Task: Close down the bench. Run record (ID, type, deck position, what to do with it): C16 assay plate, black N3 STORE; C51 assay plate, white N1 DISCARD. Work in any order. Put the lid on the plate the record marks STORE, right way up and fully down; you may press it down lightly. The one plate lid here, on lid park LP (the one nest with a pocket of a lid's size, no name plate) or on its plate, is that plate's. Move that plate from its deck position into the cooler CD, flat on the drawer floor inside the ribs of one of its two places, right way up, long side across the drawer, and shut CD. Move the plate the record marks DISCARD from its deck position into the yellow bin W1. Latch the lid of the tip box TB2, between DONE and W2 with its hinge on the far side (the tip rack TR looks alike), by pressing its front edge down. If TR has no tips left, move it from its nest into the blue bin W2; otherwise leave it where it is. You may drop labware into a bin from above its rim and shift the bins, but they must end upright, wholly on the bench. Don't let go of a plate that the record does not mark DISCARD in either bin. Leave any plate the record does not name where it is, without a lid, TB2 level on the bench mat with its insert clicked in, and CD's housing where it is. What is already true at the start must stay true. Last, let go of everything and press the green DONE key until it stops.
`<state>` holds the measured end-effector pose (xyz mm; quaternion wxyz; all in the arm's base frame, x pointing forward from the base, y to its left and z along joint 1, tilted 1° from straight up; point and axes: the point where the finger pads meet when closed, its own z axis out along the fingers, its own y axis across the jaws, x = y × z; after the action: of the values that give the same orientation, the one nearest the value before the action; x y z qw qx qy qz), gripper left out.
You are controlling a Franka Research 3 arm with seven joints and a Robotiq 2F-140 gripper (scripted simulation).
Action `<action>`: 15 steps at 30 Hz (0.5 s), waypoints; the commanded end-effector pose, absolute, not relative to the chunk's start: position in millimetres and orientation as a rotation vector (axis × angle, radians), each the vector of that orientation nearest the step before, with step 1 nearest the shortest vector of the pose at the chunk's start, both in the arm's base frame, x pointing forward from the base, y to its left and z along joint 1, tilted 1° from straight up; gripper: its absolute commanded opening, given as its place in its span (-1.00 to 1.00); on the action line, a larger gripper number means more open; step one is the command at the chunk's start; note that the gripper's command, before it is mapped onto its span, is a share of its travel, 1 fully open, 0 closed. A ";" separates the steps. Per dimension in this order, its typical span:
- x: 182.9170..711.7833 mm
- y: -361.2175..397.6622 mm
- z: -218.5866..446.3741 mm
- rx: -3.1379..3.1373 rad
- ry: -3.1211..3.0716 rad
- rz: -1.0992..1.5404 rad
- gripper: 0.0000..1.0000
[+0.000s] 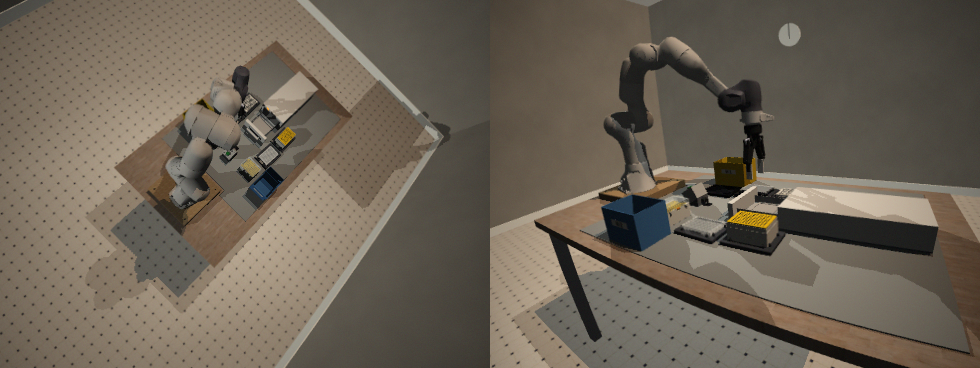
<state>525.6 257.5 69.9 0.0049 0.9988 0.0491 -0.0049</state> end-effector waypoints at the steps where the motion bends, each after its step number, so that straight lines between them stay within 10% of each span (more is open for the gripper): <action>1: 526.4 258.4 64.4 3.130 0.145 -0.008 0.33; 15: 526.4 258.3 48.4 3.130 0.145 -0.008 0.33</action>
<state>525.8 257.4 52.7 0.0048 0.9988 0.0490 -0.0045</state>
